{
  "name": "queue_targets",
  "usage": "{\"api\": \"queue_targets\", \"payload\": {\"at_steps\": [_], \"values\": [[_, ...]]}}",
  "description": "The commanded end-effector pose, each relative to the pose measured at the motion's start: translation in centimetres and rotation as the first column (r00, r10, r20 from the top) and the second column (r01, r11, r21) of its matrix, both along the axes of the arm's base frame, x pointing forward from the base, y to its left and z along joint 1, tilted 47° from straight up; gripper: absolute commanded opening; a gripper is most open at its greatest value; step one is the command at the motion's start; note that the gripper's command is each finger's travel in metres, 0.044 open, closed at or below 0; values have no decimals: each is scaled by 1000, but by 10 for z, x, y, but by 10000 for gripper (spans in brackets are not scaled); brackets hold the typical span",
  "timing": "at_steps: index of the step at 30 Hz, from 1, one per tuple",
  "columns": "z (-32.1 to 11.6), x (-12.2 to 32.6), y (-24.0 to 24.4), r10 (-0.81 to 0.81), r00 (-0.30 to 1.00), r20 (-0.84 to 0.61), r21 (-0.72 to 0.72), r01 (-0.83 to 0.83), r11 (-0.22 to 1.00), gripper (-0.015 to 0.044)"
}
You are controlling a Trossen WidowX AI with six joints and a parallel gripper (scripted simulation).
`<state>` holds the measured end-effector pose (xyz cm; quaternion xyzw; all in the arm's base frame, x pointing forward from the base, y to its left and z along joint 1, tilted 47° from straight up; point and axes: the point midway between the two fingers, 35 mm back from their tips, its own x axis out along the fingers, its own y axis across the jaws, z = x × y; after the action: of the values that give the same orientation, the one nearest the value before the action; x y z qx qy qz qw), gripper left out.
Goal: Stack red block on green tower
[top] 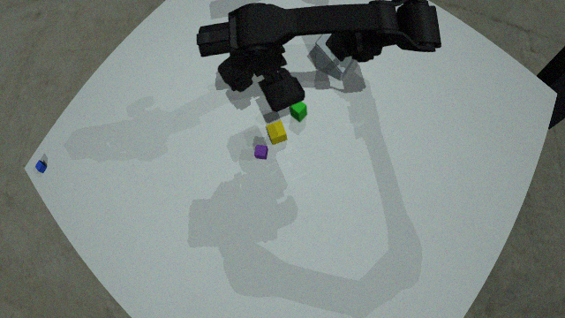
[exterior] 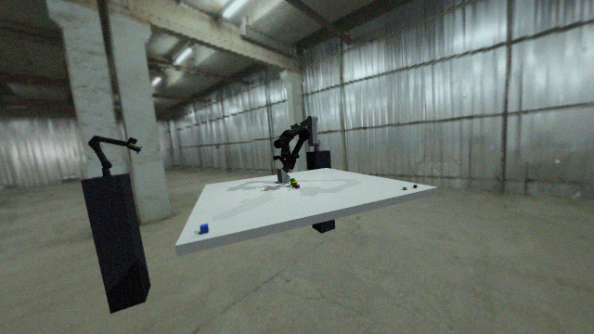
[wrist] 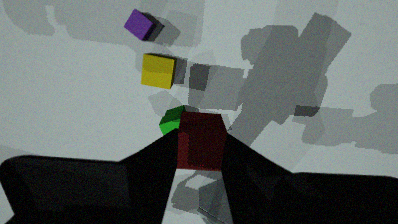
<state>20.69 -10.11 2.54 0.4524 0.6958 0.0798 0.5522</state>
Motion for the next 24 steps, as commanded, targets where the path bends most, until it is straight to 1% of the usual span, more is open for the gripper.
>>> {"api": "queue_targets", "payload": {"at_steps": [1, 10, 19, 24], "values": [[11, -9, 14, -6, 1000, -2, 5, 6, 1000, 0], [24, -23, 34, -5, 1000, -3, 7, 5, 1000, 0], [3, -21, 61, -6, 1000, -2, 7, 6, 1000, 0], [0, -21, 64, -6, 1000, -2, 8, 6, 1000, 0]]}}
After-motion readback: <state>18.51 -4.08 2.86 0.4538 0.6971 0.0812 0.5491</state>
